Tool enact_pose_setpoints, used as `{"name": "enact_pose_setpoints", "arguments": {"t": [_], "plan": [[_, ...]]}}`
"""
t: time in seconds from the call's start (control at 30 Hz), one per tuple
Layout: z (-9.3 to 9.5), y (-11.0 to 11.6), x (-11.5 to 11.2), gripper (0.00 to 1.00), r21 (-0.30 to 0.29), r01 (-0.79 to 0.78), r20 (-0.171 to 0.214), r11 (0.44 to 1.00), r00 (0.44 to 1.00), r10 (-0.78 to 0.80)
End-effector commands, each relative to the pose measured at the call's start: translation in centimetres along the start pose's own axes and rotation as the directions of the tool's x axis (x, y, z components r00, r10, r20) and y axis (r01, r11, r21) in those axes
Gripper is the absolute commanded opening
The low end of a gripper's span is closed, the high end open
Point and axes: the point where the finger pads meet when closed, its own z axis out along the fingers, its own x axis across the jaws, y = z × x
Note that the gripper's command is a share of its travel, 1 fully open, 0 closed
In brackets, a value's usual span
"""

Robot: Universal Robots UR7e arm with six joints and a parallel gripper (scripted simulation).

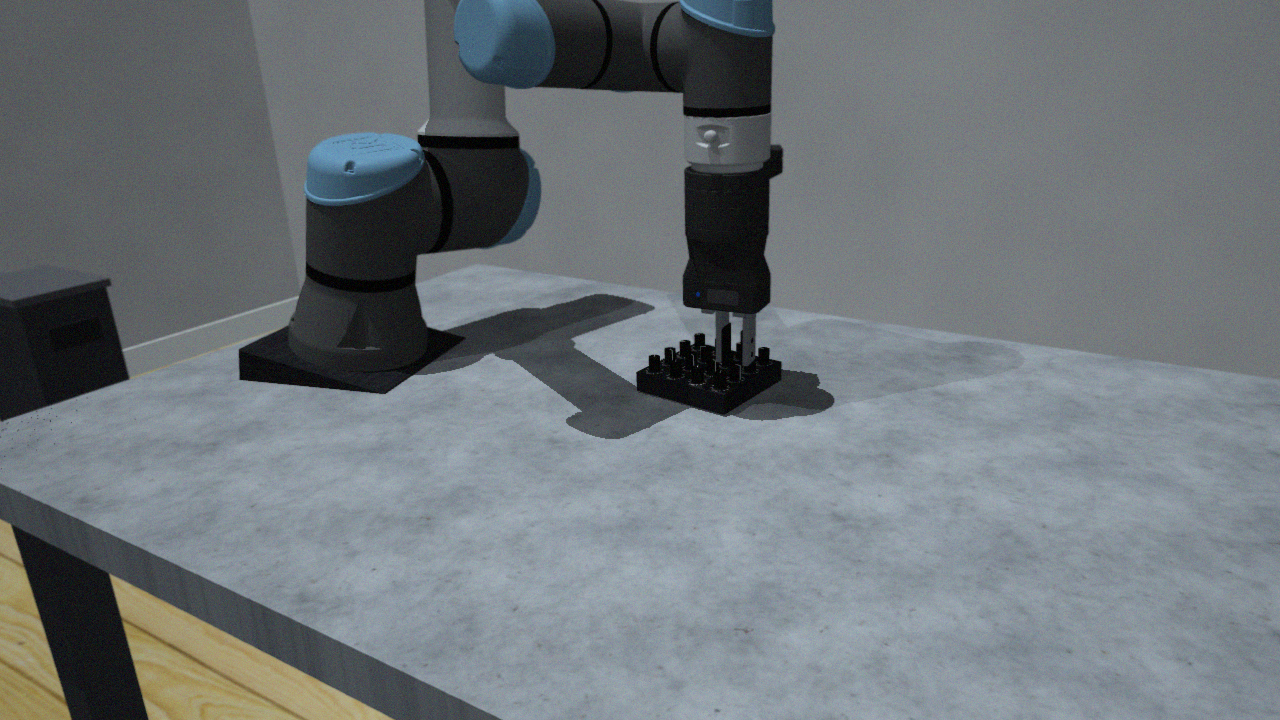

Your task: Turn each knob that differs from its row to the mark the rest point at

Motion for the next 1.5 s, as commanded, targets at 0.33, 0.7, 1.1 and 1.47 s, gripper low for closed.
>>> {"name": "enact_pose_setpoints", "arguments": {"t": [0.33, 0.7, 1.1, 1.47], "plan": [[0.92, 0.01, 0.03, 0.46, 0.000, 0.000, -0.001, 1.000, 1.000, 0.000], [1.17, 0.01, 0.03, 0.46, 0.000, 0.000, -0.001, 1.000, 1.000, 0.000], [1.17, 0.01, 0.03, 0.46, 0.000, 0.000, -0.001, 1.000, 1.000, 0.000], [1.17, 0.01, 0.03, 0.46, 0.000, 0.000, -0.001, 1.000, 1.000, 0.000]]}}
